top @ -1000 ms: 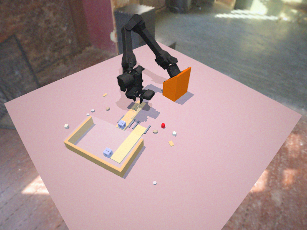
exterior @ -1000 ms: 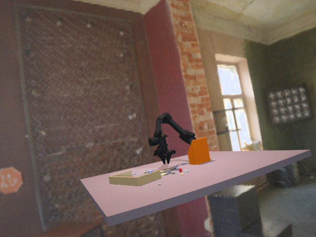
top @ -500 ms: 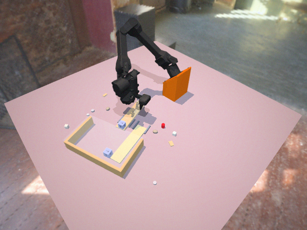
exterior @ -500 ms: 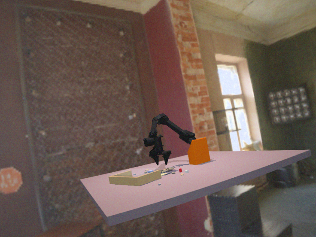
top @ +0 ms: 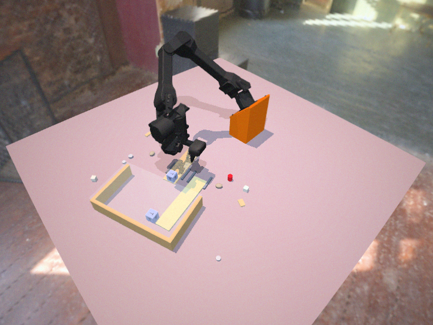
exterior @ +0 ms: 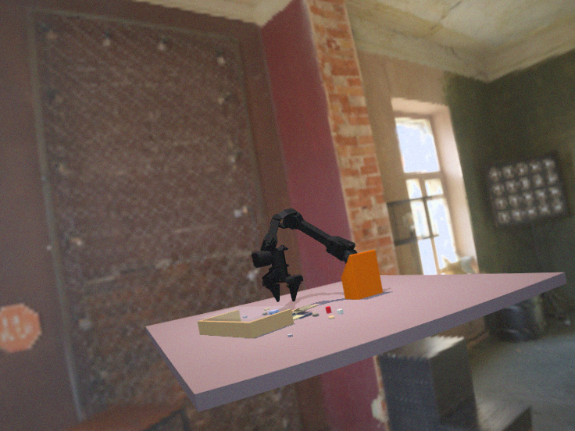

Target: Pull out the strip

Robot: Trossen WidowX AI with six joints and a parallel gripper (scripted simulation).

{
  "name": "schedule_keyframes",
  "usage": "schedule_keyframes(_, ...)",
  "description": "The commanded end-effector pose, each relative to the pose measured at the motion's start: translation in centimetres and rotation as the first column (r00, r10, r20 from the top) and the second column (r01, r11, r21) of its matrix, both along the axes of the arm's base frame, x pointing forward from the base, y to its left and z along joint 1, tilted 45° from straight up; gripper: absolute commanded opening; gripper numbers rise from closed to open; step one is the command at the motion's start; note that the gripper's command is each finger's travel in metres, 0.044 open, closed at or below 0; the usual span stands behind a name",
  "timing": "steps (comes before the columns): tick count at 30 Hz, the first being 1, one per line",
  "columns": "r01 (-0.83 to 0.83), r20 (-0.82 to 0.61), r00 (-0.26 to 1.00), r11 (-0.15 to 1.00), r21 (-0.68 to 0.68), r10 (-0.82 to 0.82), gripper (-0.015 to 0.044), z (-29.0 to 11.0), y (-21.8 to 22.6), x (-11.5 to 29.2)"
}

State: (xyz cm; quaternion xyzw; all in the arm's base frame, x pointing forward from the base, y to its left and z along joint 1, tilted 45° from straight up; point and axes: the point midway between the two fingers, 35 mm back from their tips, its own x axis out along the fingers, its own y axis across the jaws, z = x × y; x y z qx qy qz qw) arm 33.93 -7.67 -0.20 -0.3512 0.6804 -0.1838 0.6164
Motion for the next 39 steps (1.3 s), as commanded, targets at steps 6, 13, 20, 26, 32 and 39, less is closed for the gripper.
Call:
schedule_keyframes(6,0.001,0.006,1.0,1.0,0.002,-0.001,0.044,-0.2,1.0,3.0)
schedule_keyframes(13,0.001,0.008,1.0,1.0,0.003,-0.001,0.044,-0.2,1.6,5.3)
schedule_keyframes(20,0.001,0.009,1.0,1.0,0.003,-0.001,0.044,-0.3,2.2,7.0)
schedule_keyframes(26,0.001,0.009,1.0,1.0,0.003,-0.001,0.0282,-0.8,1.7,7.1)
schedule_keyframes(32,0.001,0.009,1.0,1.0,0.003,-0.001,0.025,-1.5,1.0,7.1)
schedule_keyframes(39,0.001,0.009,1.0,1.0,0.003,-0.001,0.025,-2.3,0.2,7.1)
